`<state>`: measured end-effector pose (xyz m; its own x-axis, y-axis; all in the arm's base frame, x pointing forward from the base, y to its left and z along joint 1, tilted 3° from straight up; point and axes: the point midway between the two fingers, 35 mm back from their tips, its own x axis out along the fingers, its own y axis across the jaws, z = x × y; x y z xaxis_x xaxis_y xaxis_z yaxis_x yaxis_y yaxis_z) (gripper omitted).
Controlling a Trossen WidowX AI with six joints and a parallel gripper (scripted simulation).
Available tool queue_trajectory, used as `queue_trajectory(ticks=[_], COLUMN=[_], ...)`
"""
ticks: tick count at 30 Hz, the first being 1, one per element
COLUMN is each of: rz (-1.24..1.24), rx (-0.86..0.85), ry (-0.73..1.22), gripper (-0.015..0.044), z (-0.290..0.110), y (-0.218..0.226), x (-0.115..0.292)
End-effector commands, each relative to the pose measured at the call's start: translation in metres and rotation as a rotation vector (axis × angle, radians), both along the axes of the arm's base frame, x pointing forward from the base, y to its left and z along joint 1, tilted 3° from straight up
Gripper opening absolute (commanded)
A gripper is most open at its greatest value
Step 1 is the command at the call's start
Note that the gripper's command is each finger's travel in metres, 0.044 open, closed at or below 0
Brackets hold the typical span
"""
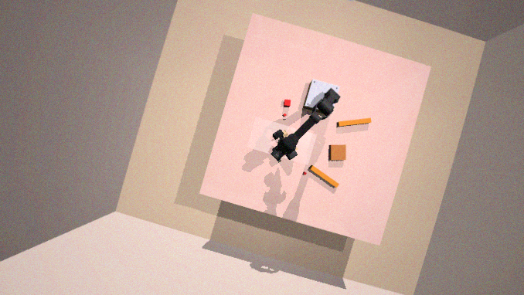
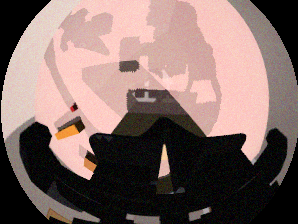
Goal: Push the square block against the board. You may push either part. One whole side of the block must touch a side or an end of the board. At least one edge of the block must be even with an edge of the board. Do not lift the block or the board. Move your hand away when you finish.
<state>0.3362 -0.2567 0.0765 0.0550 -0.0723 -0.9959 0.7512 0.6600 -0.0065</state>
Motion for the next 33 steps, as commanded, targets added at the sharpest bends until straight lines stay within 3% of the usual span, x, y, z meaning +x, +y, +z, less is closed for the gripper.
queue_trajectory(ticks=[1, 33], rz=[-0.004, -0.004], rx=[0.01, 0.013], ry=[0.009, 0.011], gripper=[0.0, 0.0], z=[-0.013, -0.015], y=[0.001, 0.034], x=[-0.001, -0.028])
